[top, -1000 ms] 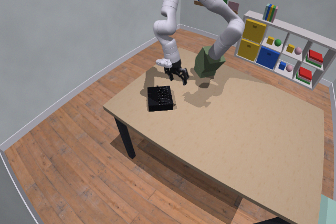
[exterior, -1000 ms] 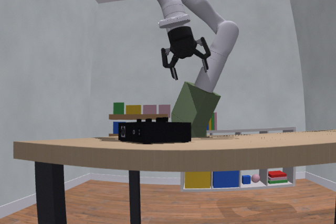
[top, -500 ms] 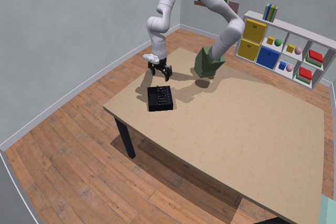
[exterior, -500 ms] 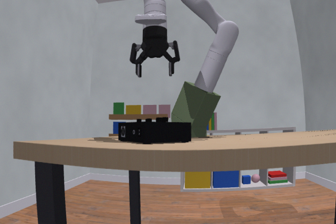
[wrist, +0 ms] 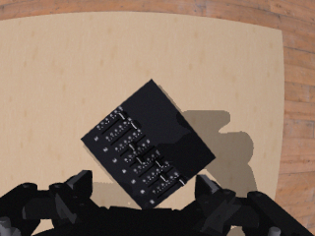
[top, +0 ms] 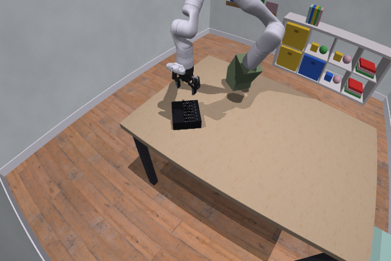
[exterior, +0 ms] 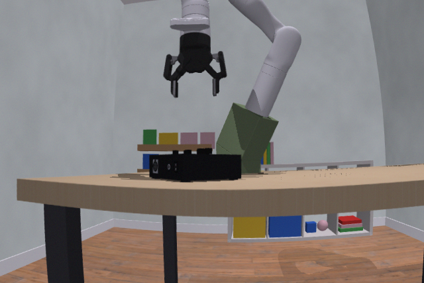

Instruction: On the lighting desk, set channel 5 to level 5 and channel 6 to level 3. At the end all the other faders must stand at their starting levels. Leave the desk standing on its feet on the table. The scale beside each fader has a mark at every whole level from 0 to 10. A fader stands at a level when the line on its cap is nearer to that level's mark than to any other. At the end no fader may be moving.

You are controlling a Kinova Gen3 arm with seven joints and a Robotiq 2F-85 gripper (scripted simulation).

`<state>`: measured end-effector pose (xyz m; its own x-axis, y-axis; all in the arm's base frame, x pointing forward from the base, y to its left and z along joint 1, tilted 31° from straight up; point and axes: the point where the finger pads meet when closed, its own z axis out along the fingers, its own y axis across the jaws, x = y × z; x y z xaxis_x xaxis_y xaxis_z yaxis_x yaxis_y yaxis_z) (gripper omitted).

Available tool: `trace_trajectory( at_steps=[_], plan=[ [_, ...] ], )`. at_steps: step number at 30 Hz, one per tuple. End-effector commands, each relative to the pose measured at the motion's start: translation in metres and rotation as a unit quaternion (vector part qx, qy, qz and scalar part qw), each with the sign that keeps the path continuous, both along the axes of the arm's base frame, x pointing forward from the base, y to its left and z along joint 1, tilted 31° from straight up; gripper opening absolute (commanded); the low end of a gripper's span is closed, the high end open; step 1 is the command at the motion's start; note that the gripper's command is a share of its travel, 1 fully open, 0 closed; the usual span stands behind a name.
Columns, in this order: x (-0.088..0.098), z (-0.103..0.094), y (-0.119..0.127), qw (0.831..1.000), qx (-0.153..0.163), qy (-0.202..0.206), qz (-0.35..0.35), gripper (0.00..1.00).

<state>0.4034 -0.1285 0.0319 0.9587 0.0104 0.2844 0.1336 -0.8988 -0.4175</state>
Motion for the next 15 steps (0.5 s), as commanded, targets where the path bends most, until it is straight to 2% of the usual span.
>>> trace_trajectory(
  at_steps=[1,8,15],
  plan=[
    [0.003,0.001,-0.002,1.000,0.000,-0.005,-0.003,1.00],
    [0.000,-0.003,0.006,1.000,0.013,0.011,-0.020,1.00],
    [-0.016,-0.017,0.039,0.989,0.069,0.088,-0.101,1.00]
  ],
)
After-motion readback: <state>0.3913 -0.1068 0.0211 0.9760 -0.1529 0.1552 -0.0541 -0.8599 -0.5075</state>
